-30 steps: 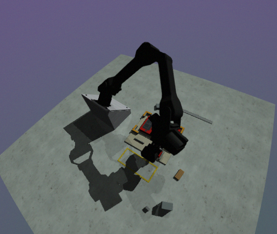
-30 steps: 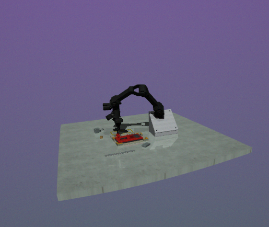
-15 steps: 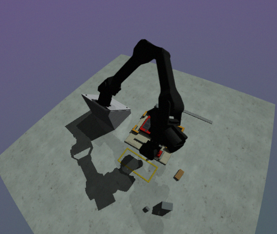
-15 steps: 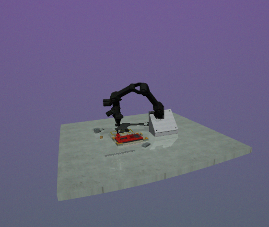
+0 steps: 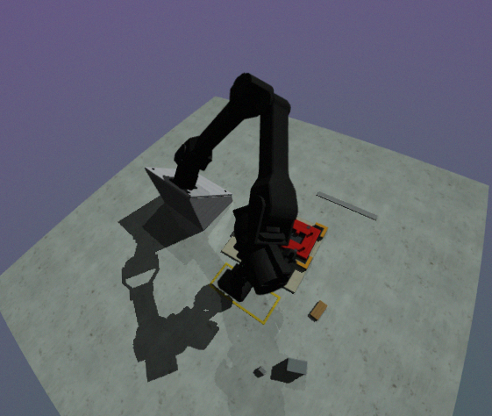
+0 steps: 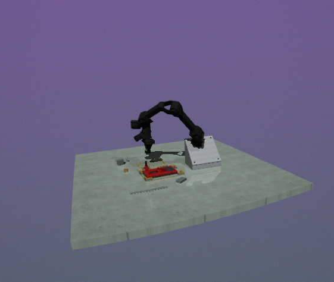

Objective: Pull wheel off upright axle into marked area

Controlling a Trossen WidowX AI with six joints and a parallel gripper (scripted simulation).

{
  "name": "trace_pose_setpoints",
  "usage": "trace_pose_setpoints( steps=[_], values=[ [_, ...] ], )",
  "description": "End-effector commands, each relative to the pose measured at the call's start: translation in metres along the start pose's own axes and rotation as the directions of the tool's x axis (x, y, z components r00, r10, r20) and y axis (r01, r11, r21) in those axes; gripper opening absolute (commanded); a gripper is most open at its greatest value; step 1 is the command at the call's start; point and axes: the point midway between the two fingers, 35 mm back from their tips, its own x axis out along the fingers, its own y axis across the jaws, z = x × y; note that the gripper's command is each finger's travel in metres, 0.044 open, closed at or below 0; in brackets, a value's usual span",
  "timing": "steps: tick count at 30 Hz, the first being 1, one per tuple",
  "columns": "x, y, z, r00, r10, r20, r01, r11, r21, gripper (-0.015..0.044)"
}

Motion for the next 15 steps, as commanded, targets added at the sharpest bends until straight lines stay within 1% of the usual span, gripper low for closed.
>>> trace_pose_setpoints(
  steps=[1,5,10,15],
  values=[
    [-0.001,-0.021,-0.013,1.0,-0.002,-0.001,0.002,1.0,-0.005,0.0],
    [-0.002,-0.036,-0.024,1.0,0.0,-0.001,0.0,1.0,-0.007,0.0],
    [-0.001,-0.039,-0.026,1.0,0.0,-0.001,0.0,1.0,-0.008,0.0],
    [0.012,-0.039,-0.026,1.0,0.001,-0.001,-0.001,1.0,-0.008,0.0]
  ],
)
